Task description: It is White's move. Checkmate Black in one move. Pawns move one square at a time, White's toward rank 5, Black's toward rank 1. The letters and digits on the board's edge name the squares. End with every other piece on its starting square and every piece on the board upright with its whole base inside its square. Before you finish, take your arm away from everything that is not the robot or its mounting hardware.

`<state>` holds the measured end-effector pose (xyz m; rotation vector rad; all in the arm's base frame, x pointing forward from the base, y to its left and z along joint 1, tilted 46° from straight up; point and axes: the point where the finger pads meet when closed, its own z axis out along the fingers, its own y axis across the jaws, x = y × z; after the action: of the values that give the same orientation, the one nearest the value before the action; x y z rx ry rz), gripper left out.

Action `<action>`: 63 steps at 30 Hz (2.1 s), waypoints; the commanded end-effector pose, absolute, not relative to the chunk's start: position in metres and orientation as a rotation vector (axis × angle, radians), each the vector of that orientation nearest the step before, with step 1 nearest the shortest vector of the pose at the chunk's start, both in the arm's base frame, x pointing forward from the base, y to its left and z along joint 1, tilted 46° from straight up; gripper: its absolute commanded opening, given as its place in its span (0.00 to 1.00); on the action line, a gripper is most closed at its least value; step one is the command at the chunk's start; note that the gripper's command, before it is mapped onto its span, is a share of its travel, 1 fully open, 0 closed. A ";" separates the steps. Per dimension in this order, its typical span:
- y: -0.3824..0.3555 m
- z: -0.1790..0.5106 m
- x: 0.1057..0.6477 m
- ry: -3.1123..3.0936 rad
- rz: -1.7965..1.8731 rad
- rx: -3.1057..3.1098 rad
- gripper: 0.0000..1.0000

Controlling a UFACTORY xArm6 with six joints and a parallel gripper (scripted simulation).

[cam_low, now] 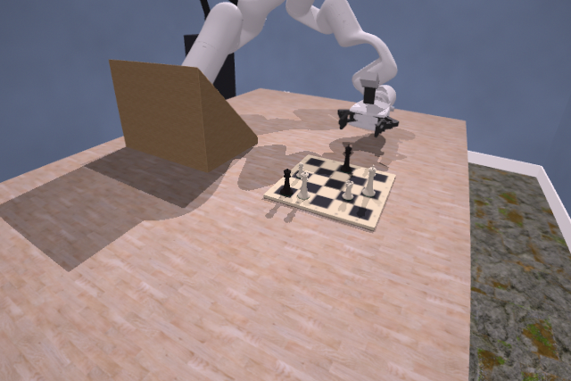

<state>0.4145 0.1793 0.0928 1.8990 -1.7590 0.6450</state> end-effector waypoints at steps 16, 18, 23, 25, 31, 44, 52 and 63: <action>0.179 0.094 0.415 -1.762 0.646 1.898 1.00; 0.179 0.094 0.415 -1.762 0.646 1.898 1.00; 0.179 0.094 0.415 -1.762 0.646 1.898 1.00; 0.179 0.094 0.415 -1.762 0.646 1.898 1.00; 0.179 0.094 0.415 -1.762 0.646 1.898 1.00; 0.139 0.134 0.419 -1.763 0.645 1.898 1.00; 0.118 0.154 0.420 -1.763 0.645 1.898 1.00; 0.113 0.148 0.419 -1.785 0.602 1.880 1.00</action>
<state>0.4187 0.1163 0.1503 1.8900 -1.7699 0.6243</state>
